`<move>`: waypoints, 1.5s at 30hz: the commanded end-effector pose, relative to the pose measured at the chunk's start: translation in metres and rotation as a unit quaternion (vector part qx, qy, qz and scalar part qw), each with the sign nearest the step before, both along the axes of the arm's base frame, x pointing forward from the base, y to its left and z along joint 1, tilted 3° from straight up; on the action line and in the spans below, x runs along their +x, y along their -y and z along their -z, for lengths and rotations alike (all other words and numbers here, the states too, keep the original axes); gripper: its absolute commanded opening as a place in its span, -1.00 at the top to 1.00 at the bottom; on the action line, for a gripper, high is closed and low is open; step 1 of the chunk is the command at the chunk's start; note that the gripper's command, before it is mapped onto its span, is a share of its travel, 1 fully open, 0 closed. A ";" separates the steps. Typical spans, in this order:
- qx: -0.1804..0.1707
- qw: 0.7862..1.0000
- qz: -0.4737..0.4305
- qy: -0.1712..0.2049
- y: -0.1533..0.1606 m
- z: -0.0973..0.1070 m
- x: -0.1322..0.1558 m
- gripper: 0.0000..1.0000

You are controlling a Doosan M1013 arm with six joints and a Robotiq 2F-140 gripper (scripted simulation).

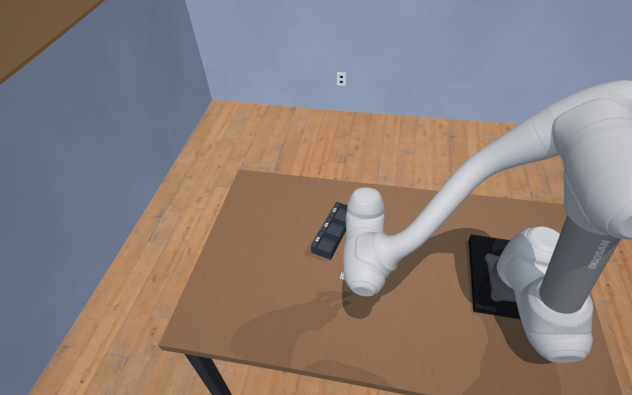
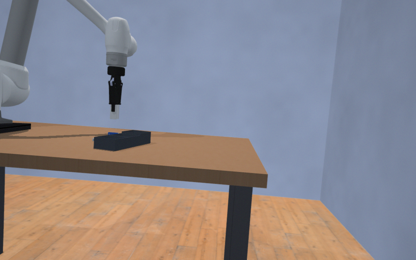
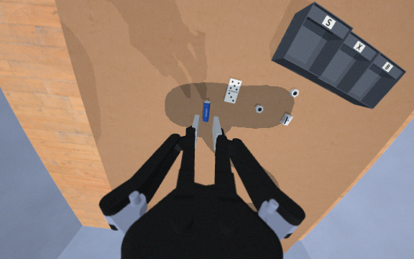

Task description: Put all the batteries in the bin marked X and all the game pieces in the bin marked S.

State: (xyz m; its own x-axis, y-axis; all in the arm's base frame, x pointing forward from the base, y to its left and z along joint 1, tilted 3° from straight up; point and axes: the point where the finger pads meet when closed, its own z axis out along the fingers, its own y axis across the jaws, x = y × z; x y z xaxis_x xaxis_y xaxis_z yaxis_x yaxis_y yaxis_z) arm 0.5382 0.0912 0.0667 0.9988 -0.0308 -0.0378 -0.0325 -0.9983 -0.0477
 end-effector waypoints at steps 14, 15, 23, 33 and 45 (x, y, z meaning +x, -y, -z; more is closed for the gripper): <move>0.000 1.000 0.000 0.000 0.000 0.000 0.000 0.65; 0.000 1.000 0.000 0.000 0.000 0.004 0.000 0.65; 0.000 1.000 0.000 0.000 -0.001 0.036 -0.001 0.65; 0.000 1.000 0.000 0.000 -0.003 0.062 -0.002 0.65; 0.000 1.000 0.000 0.000 -0.003 0.074 -0.002 0.65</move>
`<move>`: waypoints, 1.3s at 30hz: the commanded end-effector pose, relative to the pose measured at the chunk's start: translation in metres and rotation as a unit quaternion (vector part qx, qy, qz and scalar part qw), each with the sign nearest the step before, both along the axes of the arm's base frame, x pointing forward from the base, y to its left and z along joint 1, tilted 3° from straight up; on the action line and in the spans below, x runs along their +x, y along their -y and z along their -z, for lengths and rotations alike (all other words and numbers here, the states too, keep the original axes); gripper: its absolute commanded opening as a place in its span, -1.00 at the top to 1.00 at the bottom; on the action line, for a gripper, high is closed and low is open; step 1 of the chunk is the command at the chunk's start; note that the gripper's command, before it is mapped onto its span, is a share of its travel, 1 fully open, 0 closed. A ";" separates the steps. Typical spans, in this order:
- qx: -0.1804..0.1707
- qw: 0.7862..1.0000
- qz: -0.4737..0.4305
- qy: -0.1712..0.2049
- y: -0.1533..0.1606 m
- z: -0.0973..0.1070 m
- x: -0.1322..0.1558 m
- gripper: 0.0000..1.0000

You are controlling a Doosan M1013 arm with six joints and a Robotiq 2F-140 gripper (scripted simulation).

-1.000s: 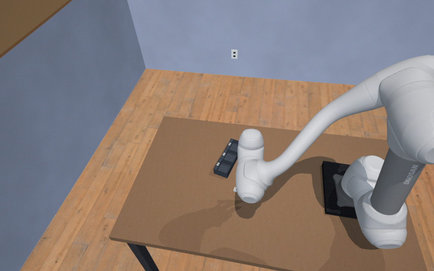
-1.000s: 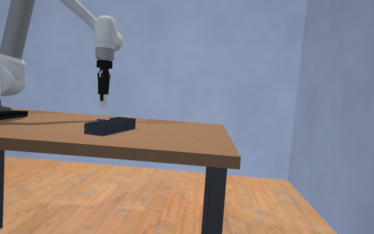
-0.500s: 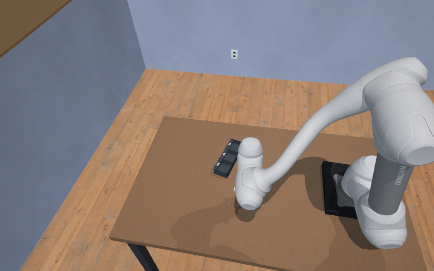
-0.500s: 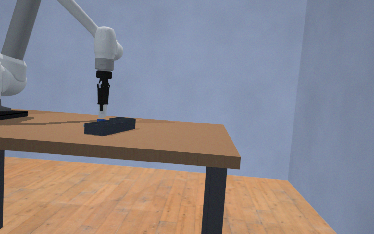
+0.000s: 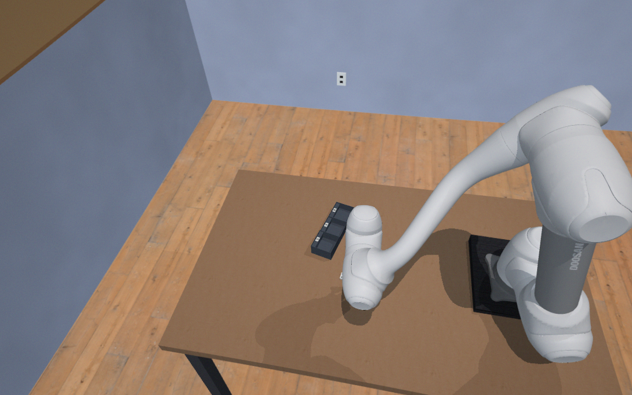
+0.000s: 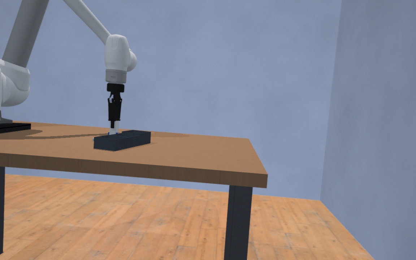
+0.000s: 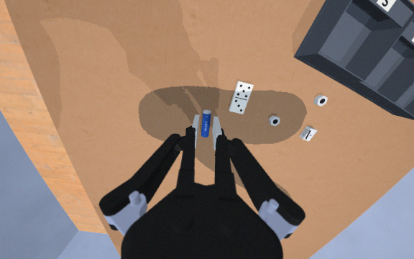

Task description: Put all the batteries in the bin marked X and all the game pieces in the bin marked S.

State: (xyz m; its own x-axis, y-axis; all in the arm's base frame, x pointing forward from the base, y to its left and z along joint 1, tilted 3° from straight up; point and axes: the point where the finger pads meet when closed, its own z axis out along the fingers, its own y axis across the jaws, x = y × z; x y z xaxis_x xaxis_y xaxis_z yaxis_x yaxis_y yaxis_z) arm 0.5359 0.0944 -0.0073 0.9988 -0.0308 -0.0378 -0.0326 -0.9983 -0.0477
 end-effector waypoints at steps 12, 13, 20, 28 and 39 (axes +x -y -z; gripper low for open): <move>0.000 1.000 0.000 0.000 0.000 0.000 0.000 0.89; 0.000 1.000 0.000 0.000 0.000 0.000 0.000 0.89; 0.000 1.000 0.000 0.000 0.000 0.000 0.000 0.89; 0.000 1.000 0.000 0.000 0.000 0.000 0.000 0.89; 0.000 1.000 0.000 0.000 0.000 0.000 0.000 0.89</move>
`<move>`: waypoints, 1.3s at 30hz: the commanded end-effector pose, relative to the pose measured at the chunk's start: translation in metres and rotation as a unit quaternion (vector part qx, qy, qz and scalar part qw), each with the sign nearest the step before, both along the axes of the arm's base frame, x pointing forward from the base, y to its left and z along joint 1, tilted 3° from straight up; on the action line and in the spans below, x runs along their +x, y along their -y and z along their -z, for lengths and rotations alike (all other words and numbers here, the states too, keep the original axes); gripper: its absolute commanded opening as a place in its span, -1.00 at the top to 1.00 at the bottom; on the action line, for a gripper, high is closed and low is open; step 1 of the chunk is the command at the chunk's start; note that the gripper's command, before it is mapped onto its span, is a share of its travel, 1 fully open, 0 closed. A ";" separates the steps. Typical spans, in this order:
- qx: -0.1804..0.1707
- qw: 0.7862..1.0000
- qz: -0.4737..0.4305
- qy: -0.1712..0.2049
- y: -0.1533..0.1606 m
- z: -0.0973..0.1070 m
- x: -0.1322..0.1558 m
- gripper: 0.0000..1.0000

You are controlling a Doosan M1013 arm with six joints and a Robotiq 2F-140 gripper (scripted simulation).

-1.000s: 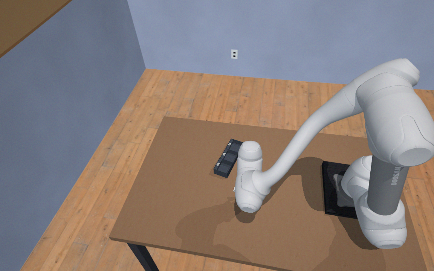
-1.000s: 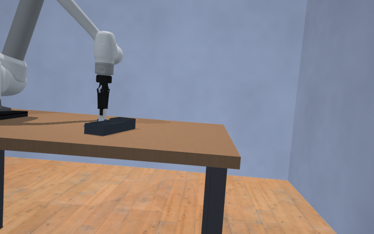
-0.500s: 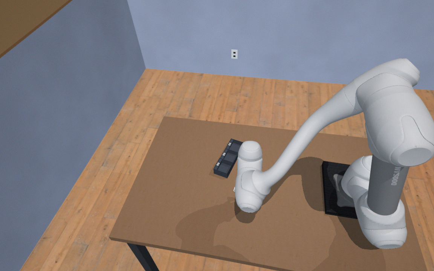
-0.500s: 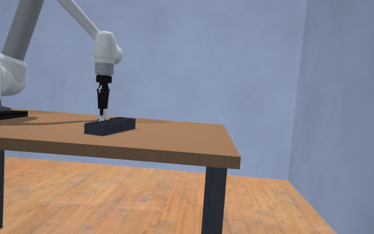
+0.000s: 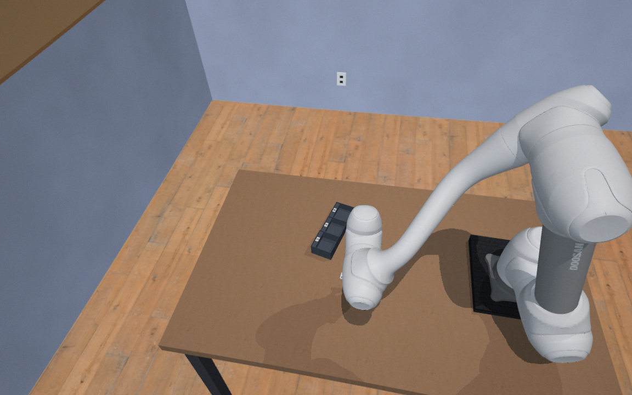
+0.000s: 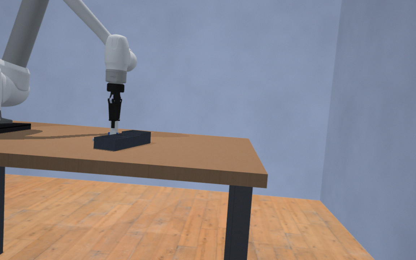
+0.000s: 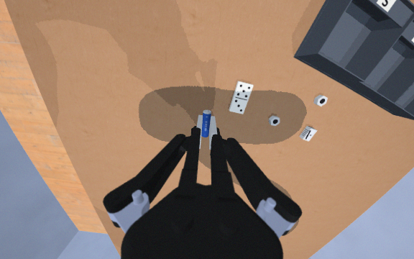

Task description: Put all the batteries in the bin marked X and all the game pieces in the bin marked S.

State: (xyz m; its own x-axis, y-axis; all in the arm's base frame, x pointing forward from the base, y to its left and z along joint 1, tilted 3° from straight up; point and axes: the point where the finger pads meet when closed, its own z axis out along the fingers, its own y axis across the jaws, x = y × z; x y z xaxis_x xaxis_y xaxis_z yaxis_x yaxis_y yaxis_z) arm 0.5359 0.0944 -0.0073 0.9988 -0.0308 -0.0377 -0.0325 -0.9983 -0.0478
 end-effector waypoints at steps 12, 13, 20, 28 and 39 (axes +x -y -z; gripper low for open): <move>0.000 1.000 0.000 0.000 0.002 -0.033 0.001 0.89; 0.000 1.000 0.000 0.000 0.002 -0.033 0.001 0.89; 0.000 1.000 0.000 0.000 0.003 -0.057 0.002 0.89; 0.000 1.000 0.000 0.000 0.003 -0.060 0.002 0.89; 0.000 1.000 0.000 0.000 0.020 -0.065 0.009 0.89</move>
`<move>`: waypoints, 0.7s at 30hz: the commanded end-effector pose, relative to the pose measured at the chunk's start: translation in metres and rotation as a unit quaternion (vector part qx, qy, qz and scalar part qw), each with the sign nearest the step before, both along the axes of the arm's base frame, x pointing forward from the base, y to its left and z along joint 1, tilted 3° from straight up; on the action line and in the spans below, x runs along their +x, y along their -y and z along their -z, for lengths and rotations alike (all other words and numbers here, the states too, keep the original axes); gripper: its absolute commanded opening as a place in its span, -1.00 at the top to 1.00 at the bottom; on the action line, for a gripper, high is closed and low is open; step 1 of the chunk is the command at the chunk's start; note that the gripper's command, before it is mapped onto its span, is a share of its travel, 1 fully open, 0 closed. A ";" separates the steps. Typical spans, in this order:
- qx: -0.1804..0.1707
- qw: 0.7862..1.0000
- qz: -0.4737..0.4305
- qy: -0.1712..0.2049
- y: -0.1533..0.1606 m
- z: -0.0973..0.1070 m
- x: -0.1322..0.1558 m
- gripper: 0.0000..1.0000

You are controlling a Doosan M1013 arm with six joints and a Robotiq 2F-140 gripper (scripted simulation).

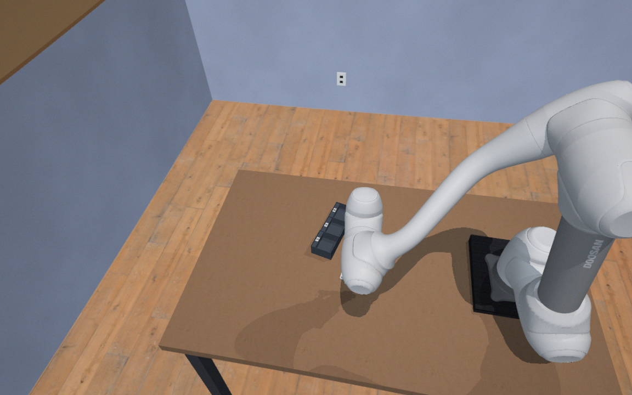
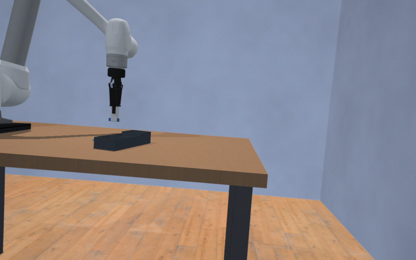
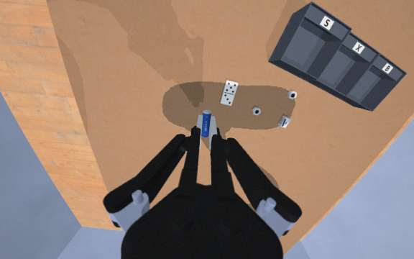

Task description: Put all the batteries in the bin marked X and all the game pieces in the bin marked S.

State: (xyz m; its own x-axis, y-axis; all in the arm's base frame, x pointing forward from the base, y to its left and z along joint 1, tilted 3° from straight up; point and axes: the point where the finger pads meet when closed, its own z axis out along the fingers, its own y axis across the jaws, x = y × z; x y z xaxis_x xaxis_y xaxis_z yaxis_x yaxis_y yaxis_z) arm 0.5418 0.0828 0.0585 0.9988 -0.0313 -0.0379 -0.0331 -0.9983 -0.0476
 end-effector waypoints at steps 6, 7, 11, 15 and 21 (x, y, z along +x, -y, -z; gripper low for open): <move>0.000 1.000 0.000 0.000 0.041 0.003 0.018 0.89; 0.000 1.000 0.000 0.000 0.041 0.003 0.018 0.89; 0.000 1.000 0.000 0.000 0.058 0.004 0.025 0.89; 0.000 1.000 0.000 0.000 0.080 0.005 0.034 0.89; 0.000 1.000 0.000 0.000 0.113 0.007 0.048 0.89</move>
State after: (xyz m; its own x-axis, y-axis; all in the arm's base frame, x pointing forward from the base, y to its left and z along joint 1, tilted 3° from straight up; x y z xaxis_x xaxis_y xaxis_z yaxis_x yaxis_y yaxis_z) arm 0.5862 -0.0212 0.0518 0.9988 -0.0310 -0.0378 -0.0328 -0.9983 -0.0474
